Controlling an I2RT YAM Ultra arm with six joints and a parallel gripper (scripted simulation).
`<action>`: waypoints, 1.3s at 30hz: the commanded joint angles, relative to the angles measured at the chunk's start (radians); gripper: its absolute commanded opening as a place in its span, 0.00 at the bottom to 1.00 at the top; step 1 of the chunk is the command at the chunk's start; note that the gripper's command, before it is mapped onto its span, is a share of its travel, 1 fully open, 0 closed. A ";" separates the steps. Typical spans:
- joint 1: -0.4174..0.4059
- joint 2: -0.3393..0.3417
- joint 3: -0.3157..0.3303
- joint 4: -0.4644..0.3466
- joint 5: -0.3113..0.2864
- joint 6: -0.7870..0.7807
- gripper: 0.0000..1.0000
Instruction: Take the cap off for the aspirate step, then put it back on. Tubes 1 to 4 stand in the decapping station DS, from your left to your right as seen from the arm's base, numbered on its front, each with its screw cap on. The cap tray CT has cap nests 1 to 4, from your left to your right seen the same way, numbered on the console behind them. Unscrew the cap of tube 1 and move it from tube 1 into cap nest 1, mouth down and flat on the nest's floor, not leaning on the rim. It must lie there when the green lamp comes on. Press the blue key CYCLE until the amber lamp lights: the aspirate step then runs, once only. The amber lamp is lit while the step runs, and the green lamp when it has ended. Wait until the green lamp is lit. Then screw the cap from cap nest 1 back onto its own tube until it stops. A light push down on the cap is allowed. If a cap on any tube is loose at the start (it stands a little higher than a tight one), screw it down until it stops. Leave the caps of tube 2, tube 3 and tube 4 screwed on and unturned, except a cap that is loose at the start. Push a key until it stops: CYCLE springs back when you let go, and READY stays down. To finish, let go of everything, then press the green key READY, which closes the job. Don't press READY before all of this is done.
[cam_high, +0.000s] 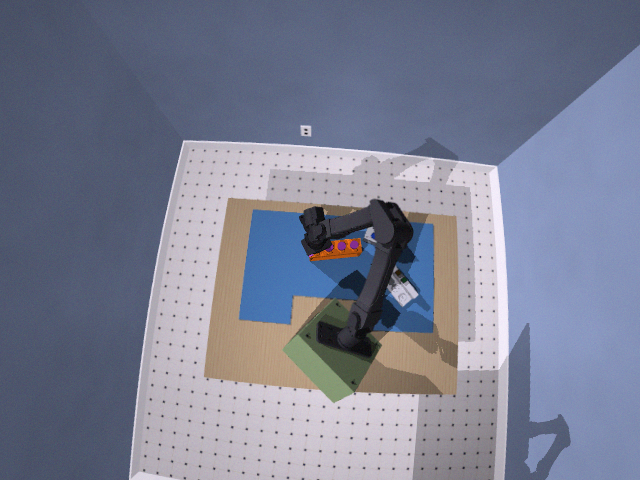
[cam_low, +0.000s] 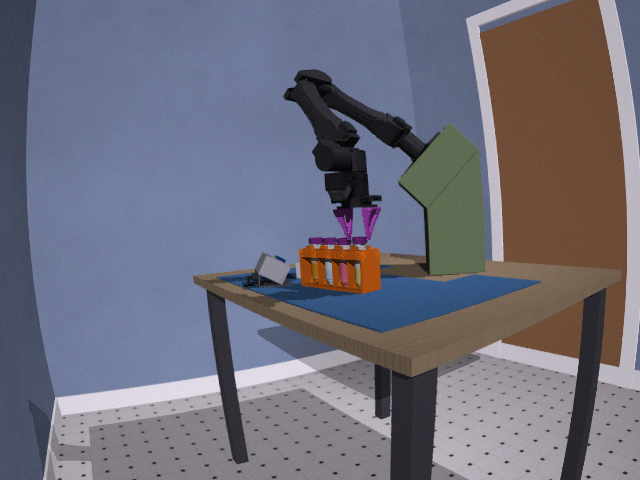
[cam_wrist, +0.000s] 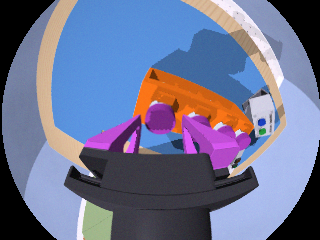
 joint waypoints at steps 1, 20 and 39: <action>0.012 -0.004 -0.002 0.000 0.001 0.218 0.49; 0.014 -0.005 -0.004 0.001 0.002 0.310 0.00; 0.059 -0.071 -0.011 -0.093 0.019 0.365 0.00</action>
